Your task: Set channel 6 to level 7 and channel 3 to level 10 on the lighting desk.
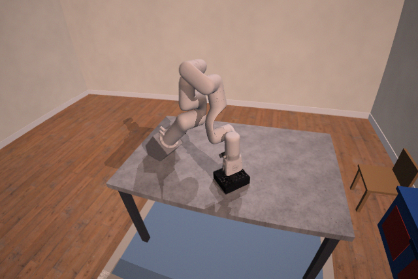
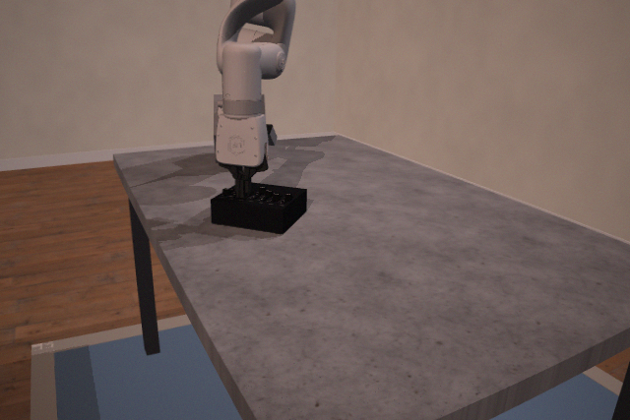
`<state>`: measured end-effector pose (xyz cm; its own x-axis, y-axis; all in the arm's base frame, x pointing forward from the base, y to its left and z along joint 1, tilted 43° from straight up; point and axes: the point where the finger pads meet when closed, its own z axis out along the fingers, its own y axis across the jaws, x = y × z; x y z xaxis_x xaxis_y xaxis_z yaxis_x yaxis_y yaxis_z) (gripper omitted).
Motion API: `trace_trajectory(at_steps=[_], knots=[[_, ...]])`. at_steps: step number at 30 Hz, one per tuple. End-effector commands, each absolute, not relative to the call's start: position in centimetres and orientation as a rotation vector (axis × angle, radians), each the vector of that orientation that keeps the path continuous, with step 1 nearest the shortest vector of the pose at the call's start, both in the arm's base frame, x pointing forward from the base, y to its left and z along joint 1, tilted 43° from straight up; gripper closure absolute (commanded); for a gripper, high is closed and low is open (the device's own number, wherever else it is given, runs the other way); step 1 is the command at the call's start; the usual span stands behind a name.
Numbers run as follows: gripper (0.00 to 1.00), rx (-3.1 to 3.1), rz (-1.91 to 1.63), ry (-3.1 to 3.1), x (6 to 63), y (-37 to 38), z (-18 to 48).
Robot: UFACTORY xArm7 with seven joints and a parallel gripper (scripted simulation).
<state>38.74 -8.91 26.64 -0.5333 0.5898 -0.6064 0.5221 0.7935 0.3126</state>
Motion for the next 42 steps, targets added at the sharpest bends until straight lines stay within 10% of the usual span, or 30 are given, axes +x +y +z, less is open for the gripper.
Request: trace_trajectory(at_steps=[1,42], knots=[[1.0,0.817,0.12,2.247,38.7,-8.8,26.7],[1.0,0.817,0.12,2.247,37.6,-7.6,25.4]])
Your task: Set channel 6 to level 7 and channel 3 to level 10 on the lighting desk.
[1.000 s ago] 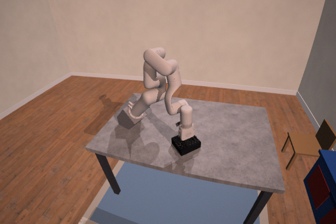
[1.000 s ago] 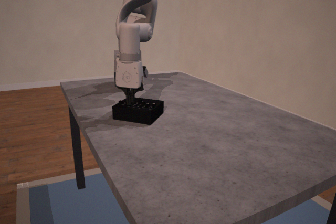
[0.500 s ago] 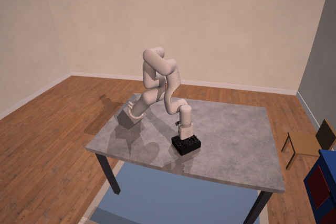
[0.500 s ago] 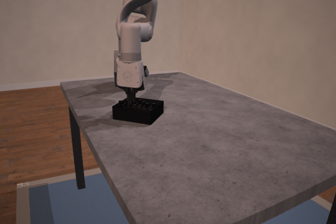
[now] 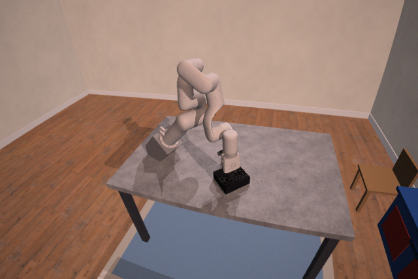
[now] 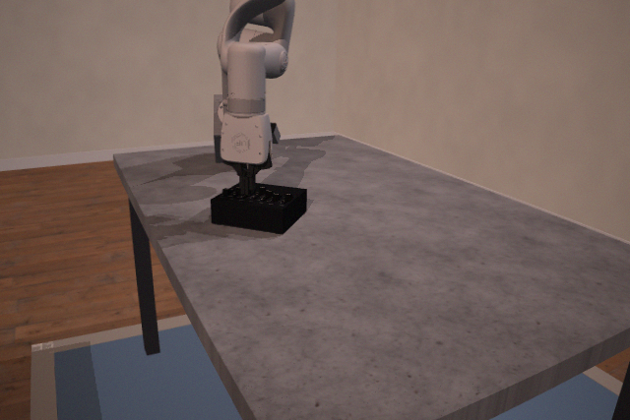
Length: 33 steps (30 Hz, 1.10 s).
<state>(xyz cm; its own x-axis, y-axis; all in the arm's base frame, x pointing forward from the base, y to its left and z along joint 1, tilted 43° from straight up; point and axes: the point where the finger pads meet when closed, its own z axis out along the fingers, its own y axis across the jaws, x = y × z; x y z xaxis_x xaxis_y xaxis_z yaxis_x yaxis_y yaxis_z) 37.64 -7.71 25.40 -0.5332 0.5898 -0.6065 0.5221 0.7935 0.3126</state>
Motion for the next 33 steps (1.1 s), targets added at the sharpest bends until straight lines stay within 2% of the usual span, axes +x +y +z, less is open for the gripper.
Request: trace_trajectory(at_steps=[1,33], knots=[[1.0,0.817,0.12,2.247,37.55,-7.56,25.38],[1.0,0.817,0.12,2.247,37.34,-7.33,25.14]])
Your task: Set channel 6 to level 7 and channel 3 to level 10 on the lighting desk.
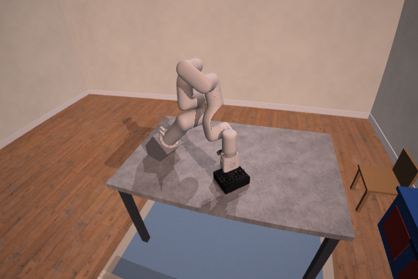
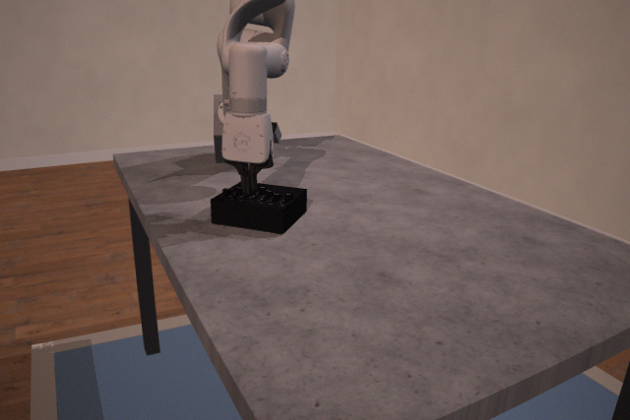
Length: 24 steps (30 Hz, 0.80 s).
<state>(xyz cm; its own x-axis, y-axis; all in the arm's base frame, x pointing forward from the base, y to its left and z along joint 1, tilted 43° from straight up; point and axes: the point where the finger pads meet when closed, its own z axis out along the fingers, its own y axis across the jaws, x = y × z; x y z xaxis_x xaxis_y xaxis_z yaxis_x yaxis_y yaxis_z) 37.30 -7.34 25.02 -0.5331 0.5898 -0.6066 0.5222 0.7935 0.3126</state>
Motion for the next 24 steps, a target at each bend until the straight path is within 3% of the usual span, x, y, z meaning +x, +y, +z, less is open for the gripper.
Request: trace_trajectory(at_steps=[1,24], knots=[[1.0,0.817,0.12,2.247,37.34,-7.33,25.14],[1.0,0.817,0.12,2.247,37.6,-7.61,25.43]])
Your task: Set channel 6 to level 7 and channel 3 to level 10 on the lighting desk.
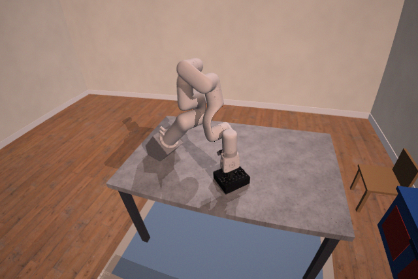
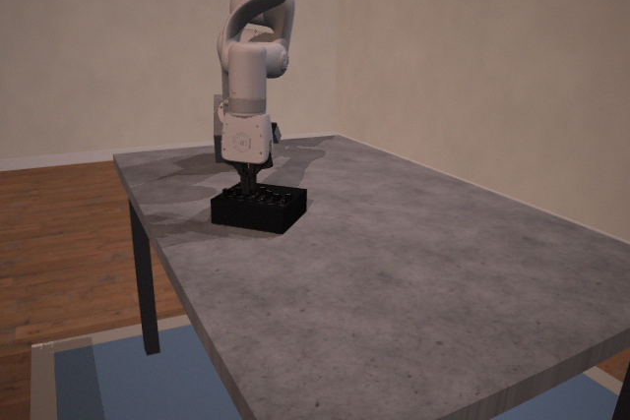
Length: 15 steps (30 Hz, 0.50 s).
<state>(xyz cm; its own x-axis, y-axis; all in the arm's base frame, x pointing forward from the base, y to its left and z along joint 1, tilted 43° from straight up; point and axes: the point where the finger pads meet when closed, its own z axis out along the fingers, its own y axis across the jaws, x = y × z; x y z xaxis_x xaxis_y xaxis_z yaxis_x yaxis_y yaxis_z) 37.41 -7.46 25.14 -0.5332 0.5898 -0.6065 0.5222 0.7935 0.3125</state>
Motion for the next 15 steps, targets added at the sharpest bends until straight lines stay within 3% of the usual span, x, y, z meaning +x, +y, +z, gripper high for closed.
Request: trace_trajectory(at_steps=[1,15], knots=[[1.0,0.817,0.12,2.247,37.62,-7.63,25.45],[1.0,0.817,0.12,2.247,37.29,-7.6,25.92]])
